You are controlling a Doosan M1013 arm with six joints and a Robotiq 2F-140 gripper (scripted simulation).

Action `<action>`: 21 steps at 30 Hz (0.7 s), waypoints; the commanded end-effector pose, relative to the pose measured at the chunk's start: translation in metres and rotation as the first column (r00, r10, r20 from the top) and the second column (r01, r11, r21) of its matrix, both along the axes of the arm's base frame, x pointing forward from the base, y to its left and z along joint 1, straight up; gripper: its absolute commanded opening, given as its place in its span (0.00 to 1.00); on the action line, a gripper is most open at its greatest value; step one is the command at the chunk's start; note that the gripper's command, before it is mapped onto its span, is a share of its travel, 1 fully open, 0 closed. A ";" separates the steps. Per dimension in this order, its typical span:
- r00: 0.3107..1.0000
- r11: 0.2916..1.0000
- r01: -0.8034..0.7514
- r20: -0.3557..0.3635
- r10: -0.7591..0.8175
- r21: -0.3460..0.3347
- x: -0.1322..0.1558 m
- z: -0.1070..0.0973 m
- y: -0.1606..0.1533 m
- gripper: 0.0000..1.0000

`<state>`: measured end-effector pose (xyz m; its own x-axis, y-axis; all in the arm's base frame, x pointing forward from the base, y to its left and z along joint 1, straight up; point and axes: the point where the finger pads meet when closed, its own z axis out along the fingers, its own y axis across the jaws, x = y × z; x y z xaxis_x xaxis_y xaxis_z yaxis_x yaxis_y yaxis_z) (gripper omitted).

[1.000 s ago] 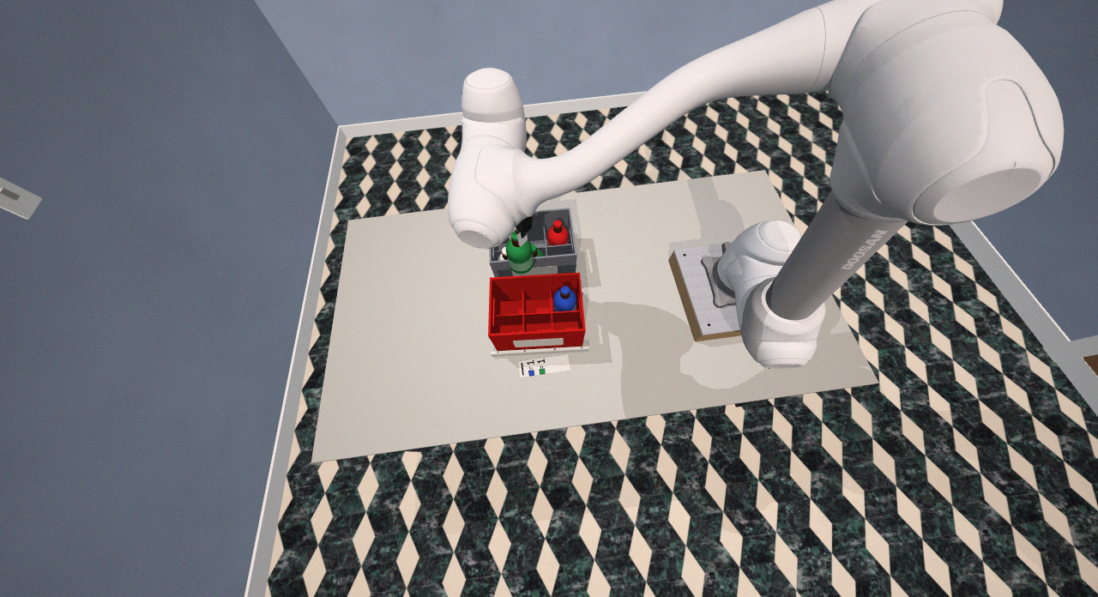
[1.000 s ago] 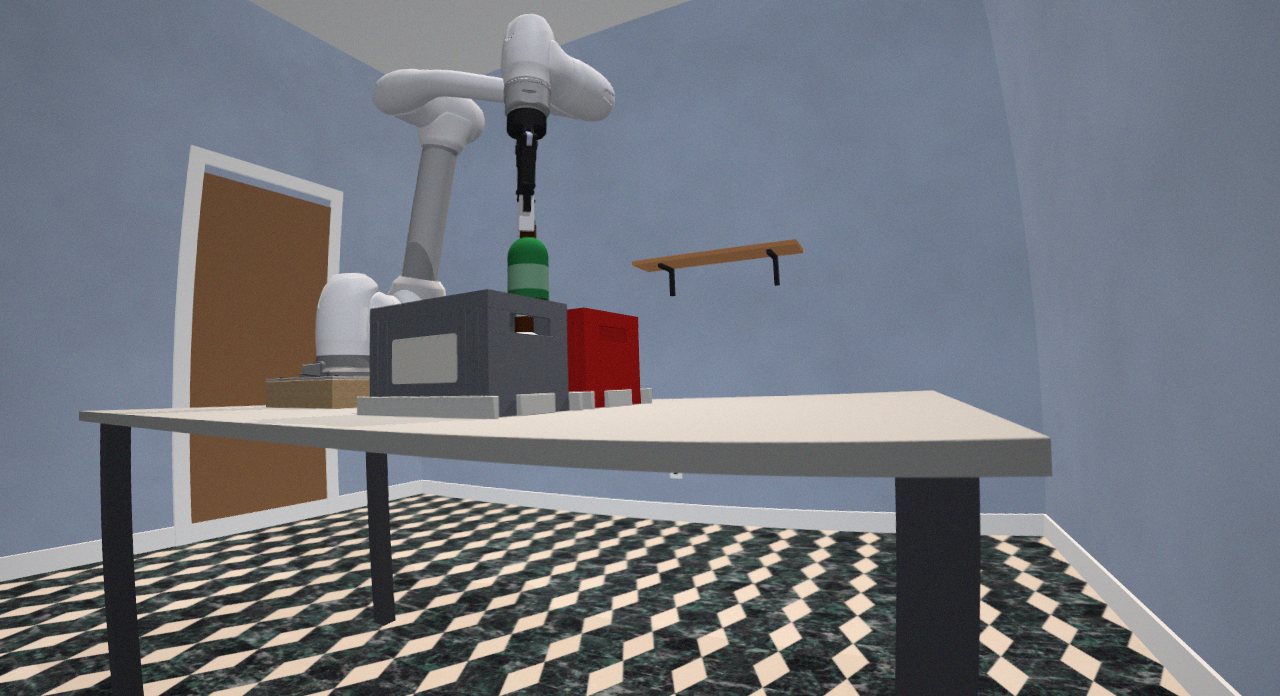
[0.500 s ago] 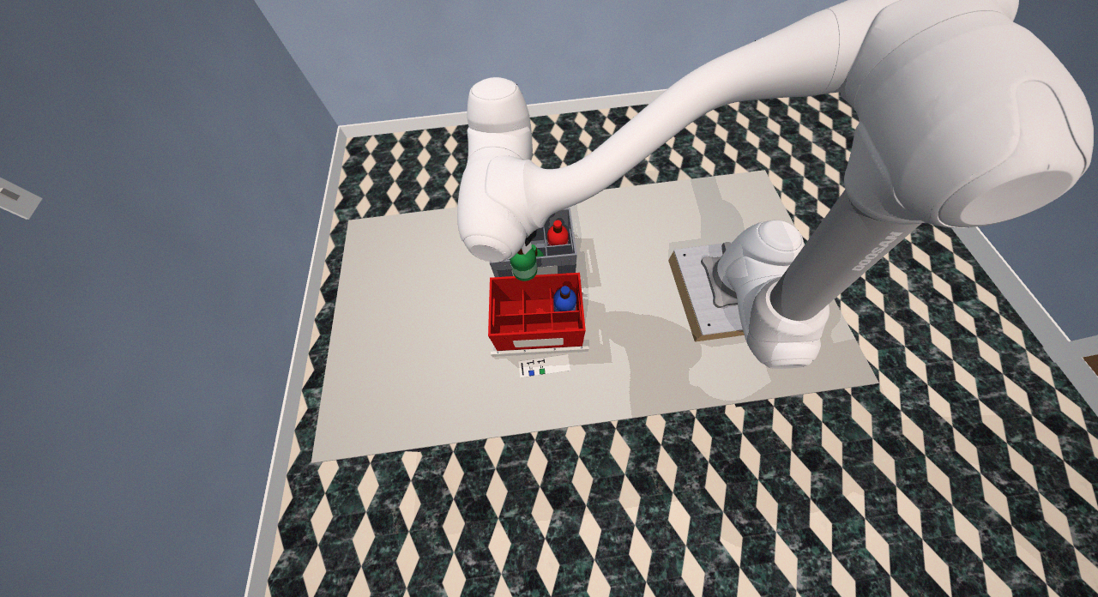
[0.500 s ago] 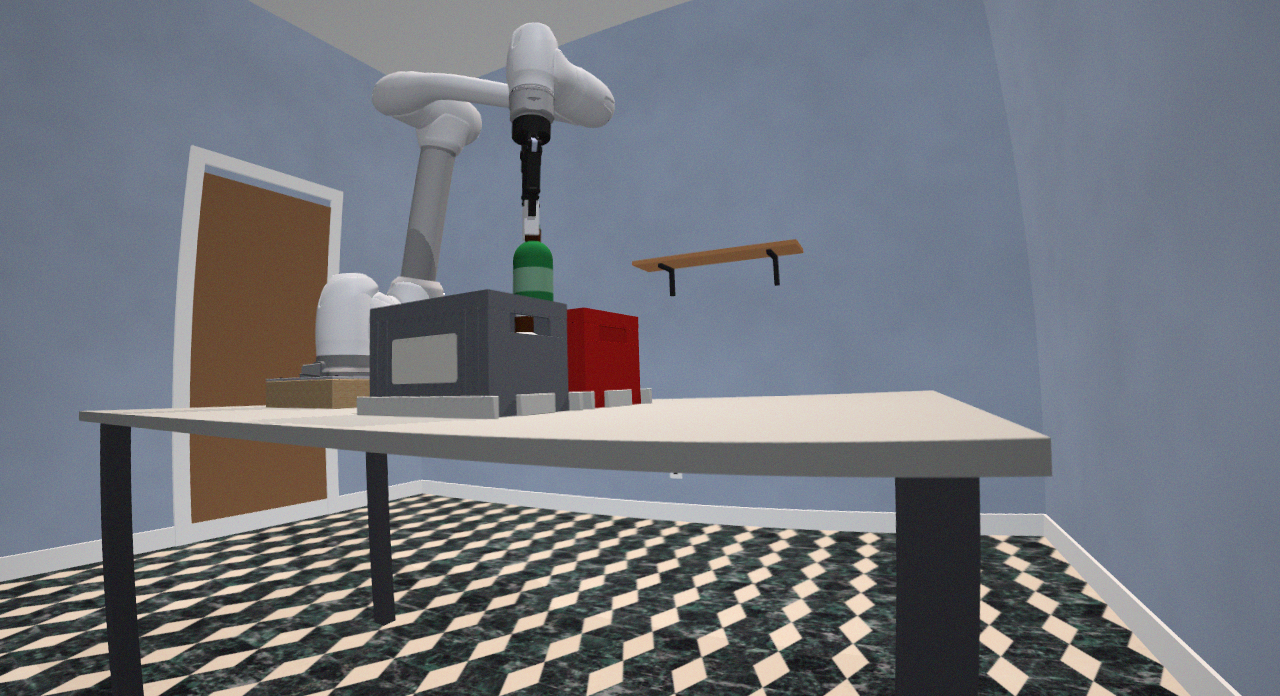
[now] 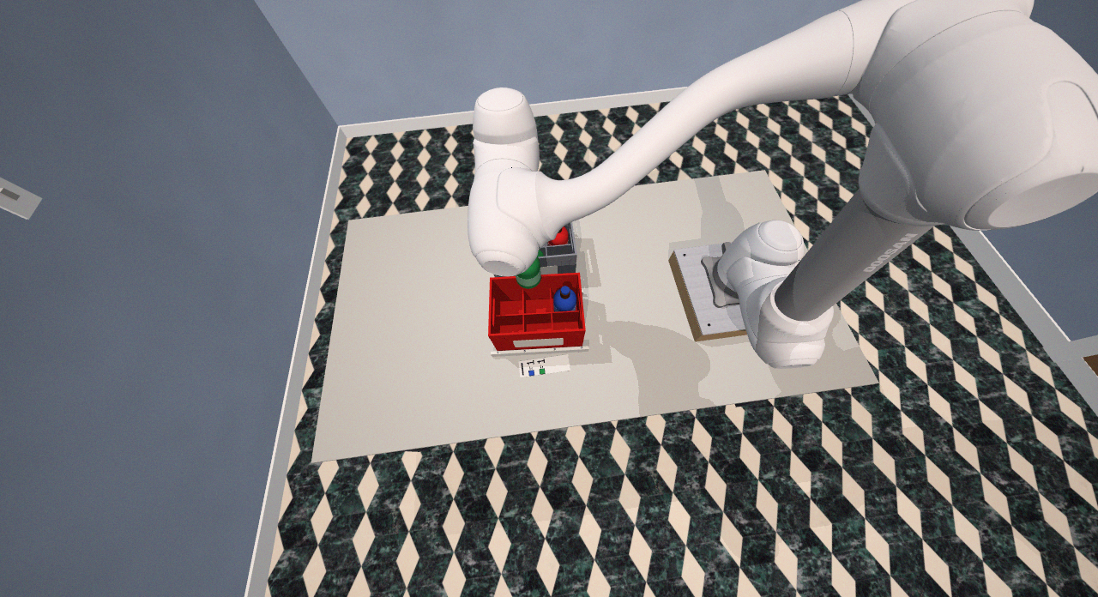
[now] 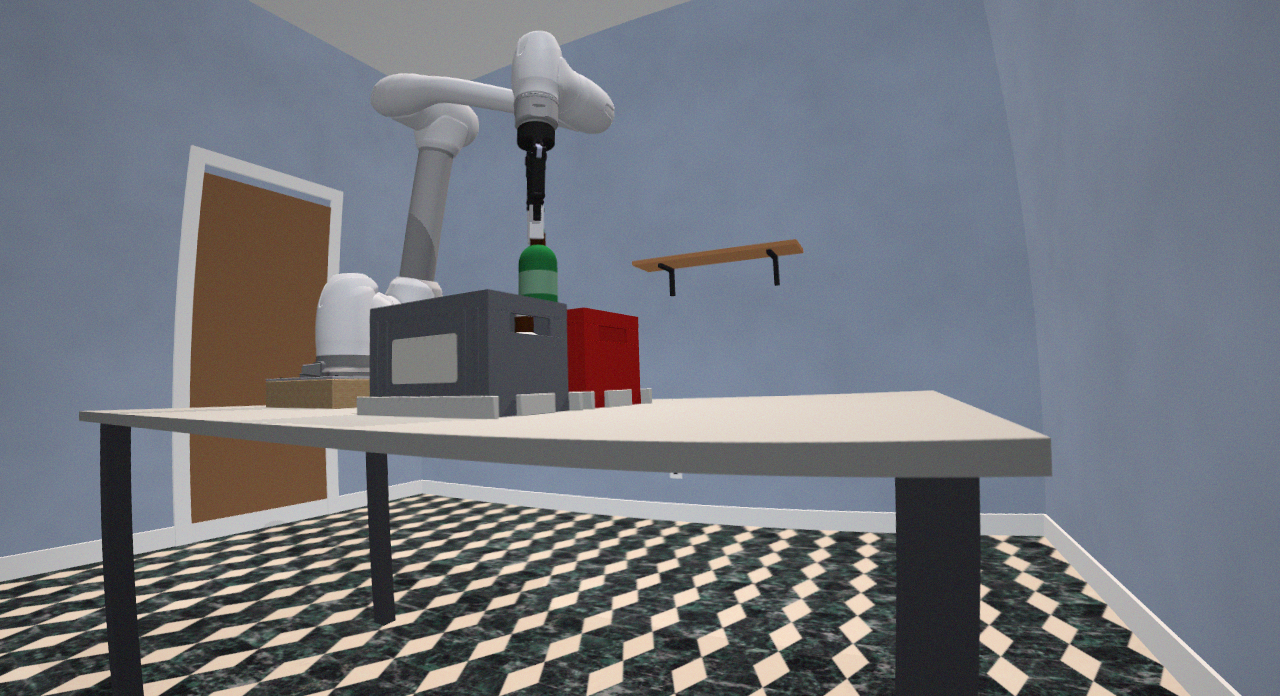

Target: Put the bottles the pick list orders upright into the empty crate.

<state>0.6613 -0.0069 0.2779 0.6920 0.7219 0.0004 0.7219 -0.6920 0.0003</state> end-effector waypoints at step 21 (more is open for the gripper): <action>1.000 1.000 0.000 0.000 0.000 0.000 -0.015 0.000 0.035 0.00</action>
<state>0.6477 0.0265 0.2779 0.6919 0.7220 0.0004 0.7220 -0.6919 0.0003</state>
